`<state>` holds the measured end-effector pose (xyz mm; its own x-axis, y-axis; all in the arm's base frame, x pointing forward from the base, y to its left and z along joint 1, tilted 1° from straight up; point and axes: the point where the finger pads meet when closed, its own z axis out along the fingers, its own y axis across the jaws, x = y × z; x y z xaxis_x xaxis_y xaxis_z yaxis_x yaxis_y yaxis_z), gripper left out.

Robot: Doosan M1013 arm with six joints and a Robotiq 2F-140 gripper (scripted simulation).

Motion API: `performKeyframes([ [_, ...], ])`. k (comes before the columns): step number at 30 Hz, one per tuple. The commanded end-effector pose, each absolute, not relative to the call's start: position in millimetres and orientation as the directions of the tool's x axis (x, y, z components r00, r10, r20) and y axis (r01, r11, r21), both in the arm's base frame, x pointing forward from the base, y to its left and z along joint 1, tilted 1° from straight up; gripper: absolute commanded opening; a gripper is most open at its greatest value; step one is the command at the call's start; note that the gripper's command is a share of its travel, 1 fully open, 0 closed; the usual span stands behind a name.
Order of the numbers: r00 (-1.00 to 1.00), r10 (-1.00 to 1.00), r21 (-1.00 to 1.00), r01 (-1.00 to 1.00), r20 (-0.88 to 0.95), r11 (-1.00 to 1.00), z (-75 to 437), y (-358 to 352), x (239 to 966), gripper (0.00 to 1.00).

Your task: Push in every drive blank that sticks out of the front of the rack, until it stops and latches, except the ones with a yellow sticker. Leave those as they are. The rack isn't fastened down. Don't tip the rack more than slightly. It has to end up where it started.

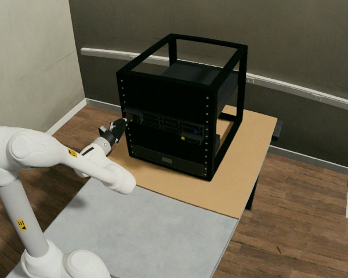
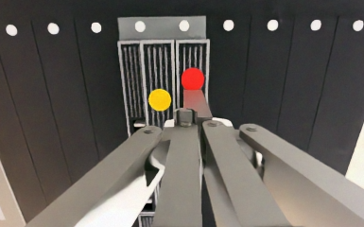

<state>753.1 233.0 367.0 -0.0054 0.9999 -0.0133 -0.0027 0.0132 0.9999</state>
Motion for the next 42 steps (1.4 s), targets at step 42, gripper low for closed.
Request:
performKeyframes([
  [42,-0.006,1.000,1.000,-0.004,-0.013,0.013,367.9,233.2,773.2,0.10],
])
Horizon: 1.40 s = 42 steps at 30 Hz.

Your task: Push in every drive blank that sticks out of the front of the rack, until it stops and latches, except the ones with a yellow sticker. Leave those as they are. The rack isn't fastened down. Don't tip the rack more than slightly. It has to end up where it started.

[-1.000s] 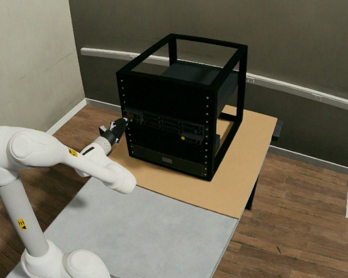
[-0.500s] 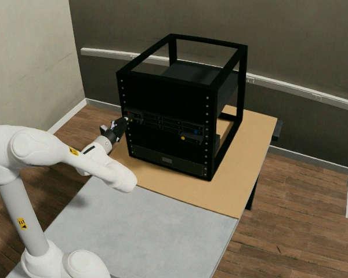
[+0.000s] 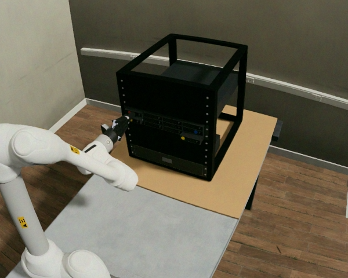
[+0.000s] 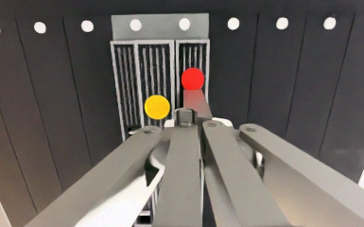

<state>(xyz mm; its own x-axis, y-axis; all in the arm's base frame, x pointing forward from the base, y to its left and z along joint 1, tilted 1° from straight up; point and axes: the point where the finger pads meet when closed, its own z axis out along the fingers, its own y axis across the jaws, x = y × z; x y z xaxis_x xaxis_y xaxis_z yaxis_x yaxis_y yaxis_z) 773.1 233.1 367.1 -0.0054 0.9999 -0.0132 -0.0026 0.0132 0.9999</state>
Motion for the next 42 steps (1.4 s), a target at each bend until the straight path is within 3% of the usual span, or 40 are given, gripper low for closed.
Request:
performKeyframes([
  [1,-0.006,1.000,1.000,-0.004,-0.013,0.013,367.9,233.2,773.2,0.10],
  [42,-0.006,1.000,1.000,-0.004,-0.013,0.013,368.0,233.2,781.0,0.10],
])
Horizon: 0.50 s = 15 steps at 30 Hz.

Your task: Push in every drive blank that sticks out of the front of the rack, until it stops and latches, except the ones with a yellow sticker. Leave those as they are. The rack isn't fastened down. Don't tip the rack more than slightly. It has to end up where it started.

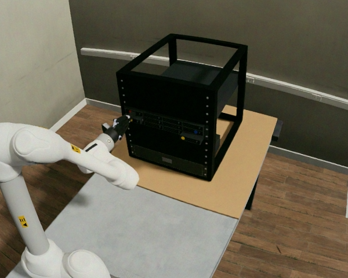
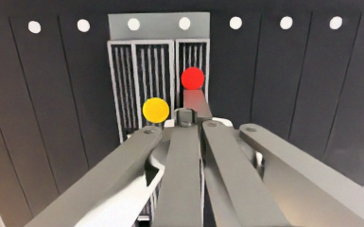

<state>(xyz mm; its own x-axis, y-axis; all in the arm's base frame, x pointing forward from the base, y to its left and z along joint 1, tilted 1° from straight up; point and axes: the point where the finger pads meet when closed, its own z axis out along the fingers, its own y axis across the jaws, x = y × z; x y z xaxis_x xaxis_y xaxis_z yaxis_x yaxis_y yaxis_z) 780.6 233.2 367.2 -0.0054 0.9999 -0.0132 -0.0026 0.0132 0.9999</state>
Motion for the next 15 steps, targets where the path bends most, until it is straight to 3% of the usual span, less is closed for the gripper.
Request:
performKeyframes([
  [1,-0.006,1.000,1.000,-0.004,-0.013,0.013,368.0,233.2,781.0,0.10],
  [15,-0.006,1.000,1.000,-0.004,-0.013,0.013,368.0,233.2,783.4,0.10],
])
